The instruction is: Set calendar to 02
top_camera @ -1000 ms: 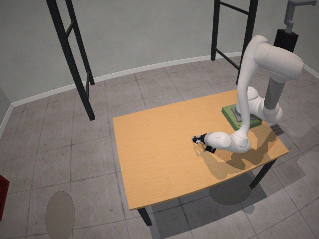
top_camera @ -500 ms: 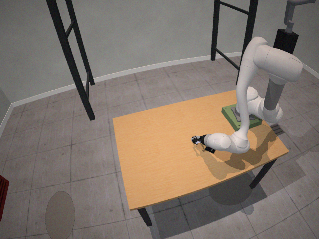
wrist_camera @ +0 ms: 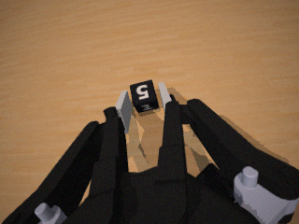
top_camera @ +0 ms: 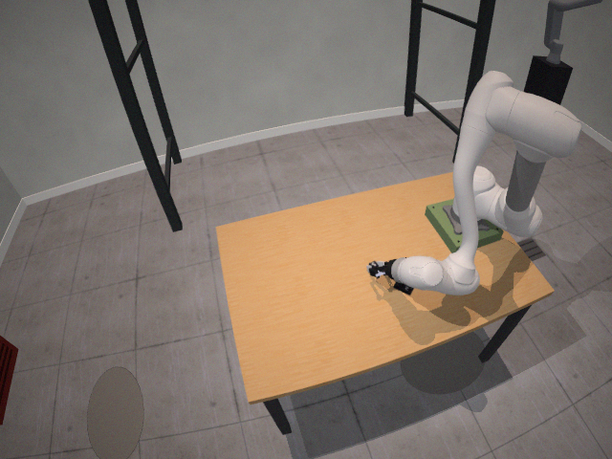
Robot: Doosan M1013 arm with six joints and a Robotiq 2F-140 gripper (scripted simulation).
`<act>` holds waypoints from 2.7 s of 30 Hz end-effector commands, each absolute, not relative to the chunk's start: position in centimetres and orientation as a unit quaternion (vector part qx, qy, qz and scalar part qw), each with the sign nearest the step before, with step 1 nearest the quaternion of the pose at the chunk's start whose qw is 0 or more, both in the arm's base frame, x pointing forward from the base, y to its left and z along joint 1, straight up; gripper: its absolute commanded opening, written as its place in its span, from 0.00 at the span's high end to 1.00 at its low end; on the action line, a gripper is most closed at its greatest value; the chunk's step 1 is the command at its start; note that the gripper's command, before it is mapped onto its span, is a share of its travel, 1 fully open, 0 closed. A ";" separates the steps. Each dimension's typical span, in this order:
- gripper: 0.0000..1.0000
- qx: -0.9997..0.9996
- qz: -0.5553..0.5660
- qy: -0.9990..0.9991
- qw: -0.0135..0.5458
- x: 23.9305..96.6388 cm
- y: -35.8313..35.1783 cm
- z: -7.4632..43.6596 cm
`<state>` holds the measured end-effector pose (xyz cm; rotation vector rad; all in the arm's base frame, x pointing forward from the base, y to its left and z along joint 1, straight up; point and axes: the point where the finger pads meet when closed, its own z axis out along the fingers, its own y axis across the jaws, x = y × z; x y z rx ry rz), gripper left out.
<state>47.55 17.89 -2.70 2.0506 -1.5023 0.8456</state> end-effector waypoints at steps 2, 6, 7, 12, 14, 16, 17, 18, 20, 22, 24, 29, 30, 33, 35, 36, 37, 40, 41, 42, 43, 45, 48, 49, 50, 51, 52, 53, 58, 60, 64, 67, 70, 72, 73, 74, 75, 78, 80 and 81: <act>0.65 0.745 0.307 -0.546 0.229 47.6 17.9 -2.7; 0.65 0.745 0.307 -0.546 0.229 47.6 17.9 -2.7; 0.65 0.745 0.307 -0.546 0.229 47.6 17.9 -2.7; 0.65 0.745 0.307 -0.546 0.229 47.6 17.9 -2.7; 0.65 0.745 0.307 -0.546 0.229 47.6 17.9 -2.7; 0.65 0.745 0.307 -0.546 0.229 47.6 17.9 -2.7; 0.65 0.745 0.307 -0.546 0.229 47.6 17.9 -2.7; 0.65 0.745 0.307 -0.546 0.229 47.6 17.9 -2.7; 0.65 0.745 0.307 -0.546 0.229 47.6 17.9 -2.7; 0.65 0.745 0.307 -0.546 0.229 47.6 17.9 -2.7; 0.65 0.745 0.307 -0.546 0.229 47.6 17.9 -2.7; 0.76 0.745 0.307 -0.546 0.229 47.6 17.9 -2.7; 0.76 0.745 0.307 -0.546 0.229 47.6 17.9 -2.7; 0.76 0.745 0.307 -0.546 0.229 47.6 17.9 -2.7; 0.76 0.745 0.307 -0.546 0.229 47.6 17.9 -2.7; 0.76 0.745 0.307 -0.546 0.229 47.6 17.9 -2.7; 0.76 0.745 0.307 -0.546 0.229 47.6 17.9 -2.7; 0.76 0.745 0.307 -0.546 0.229 47.6 17.9 -2.7; 0.76 0.745 0.307 -0.546 0.229 47.6 17.9 -2.7; 0.76 0.745 0.307 -0.546 0.229 47.6 17.9 -2.7; 0.76 0.745 0.307 -0.546 0.229 47.6 17.9 -2.7; 0.76 0.745 0.307 -0.546 0.229 47.6 17.9 -2.7; 0.76 0.745 0.307 -0.546 0.229 47.6 17.9 -2.7; 0.76 0.745 0.307 -0.546 0.229 47.6 17.9 -2.7; 0.76 0.745 0.307 -0.546 0.229 47.6 17.9 -2.7; 0.76 0.745 0.307 -0.546 0.229 47.6 17.9 -2.7; 0.76 0.745 0.307 -0.546 0.229 47.6 17.9 -2.7; 0.76 0.745 0.307 -0.546 0.229 47.6 17.9 -2.7; 0.76 0.745 0.307 -0.546 0.229 47.6 17.9 -2.7; 0.76 0.745 0.307 -0.546 0.229 47.6 17.9 -2.7; 0.76 0.745 0.307 -0.546 0.229 47.6 17.9 -2.7; 0.76 0.745 0.307 -0.546 0.229 47.6 17.9 -2.5; 0.76 0.745 0.307 -0.546 0.229 47.6 17.9 -1.9; 0.76 0.745 0.307 -0.546 0.229 47.6 17.9 -1.9; 0.76 0.745 0.307 -0.546 0.229 47.6 17.9 -1.6; 0.76 0.745 0.307 -0.546 0.229 47.6 17.9 -1.3; 0.76 0.745 0.307 -0.546 0.229 47.6 17.9 -0.9; 0.76 0.745 0.307 -0.546 0.229 47.6 17.9 0.3; 0.76 0.745 0.307 -0.546 0.229 47.6 17.9 1.2; 0.76 0.745 0.307 -0.546 0.229 47.6 17.9 1.6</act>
